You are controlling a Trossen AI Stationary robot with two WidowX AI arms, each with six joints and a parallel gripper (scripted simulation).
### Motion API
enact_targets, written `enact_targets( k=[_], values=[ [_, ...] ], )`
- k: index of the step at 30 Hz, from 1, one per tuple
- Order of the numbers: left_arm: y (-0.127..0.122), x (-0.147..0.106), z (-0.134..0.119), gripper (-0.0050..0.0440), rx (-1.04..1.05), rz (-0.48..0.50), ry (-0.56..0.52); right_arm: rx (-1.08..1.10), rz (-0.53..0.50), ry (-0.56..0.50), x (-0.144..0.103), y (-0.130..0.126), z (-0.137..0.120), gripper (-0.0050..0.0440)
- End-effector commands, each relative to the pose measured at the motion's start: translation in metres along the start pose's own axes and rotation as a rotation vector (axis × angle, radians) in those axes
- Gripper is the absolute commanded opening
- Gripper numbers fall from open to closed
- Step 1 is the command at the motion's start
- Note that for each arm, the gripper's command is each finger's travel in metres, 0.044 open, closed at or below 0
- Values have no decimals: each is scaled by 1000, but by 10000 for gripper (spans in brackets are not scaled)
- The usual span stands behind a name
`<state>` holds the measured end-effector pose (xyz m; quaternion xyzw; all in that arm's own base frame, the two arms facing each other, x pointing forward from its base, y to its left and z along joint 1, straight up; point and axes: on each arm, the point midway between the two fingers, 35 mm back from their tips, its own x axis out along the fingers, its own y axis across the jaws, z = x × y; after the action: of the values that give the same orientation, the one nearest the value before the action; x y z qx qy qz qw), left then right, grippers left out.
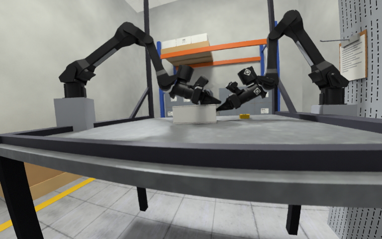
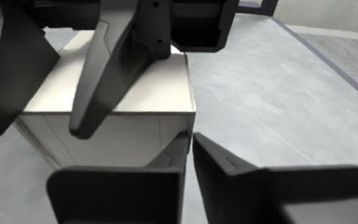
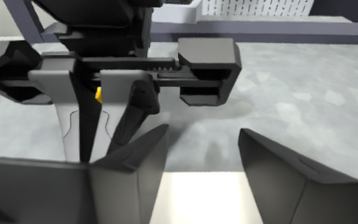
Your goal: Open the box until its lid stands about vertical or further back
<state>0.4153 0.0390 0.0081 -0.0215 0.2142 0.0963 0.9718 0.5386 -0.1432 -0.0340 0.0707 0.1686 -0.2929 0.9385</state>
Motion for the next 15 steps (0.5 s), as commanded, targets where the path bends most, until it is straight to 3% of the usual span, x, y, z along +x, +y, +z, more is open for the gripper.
enact_targets(
  k=[1,15],
  values=[
    [-1,0,6,10,-3,0,-17,-22,-6,64,1,-6,-28,193],
    [-1,0,9,10,-5,2,-21,-22,-6,64,1,-5,-28,193]
  ],
)
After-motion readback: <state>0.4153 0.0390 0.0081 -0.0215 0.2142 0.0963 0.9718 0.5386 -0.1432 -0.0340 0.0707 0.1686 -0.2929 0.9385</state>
